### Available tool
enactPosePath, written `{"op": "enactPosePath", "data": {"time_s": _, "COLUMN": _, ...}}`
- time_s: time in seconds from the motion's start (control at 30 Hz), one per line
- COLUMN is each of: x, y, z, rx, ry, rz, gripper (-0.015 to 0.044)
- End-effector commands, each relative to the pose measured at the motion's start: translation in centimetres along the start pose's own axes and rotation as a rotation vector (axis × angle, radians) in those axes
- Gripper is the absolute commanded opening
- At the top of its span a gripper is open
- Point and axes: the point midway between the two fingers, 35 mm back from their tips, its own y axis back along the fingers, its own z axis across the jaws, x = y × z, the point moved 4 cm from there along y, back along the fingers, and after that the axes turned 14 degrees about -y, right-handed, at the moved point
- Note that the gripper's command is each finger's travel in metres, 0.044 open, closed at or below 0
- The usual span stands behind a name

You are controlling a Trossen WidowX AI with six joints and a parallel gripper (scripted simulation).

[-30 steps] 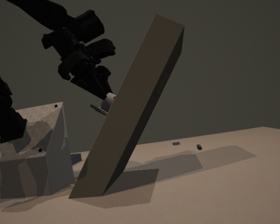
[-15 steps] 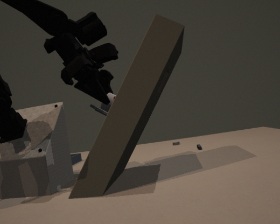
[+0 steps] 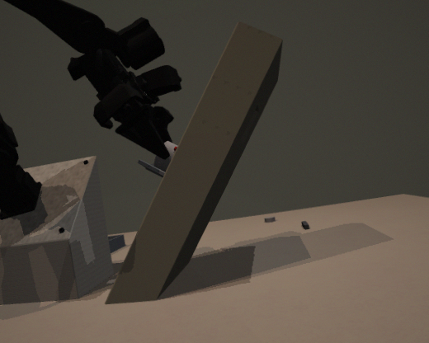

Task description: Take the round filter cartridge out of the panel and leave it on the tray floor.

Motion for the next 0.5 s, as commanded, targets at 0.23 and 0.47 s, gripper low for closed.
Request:
{"op": "enactPosePath", "data": {"time_s": 0.23, "x": -2.1, "y": 1.6, "z": 0.7, "rx": -0.008, "ry": -0.014, "rz": -0.004, "gripper": 0.0000}}
{"op": "enactPosePath", "data": {"time_s": 0.47, "x": -2.4, "y": 4.9, "z": 1.1, "rx": -0.017, "ry": -0.013, "rz": 0.004, "gripper": 0.0000}}
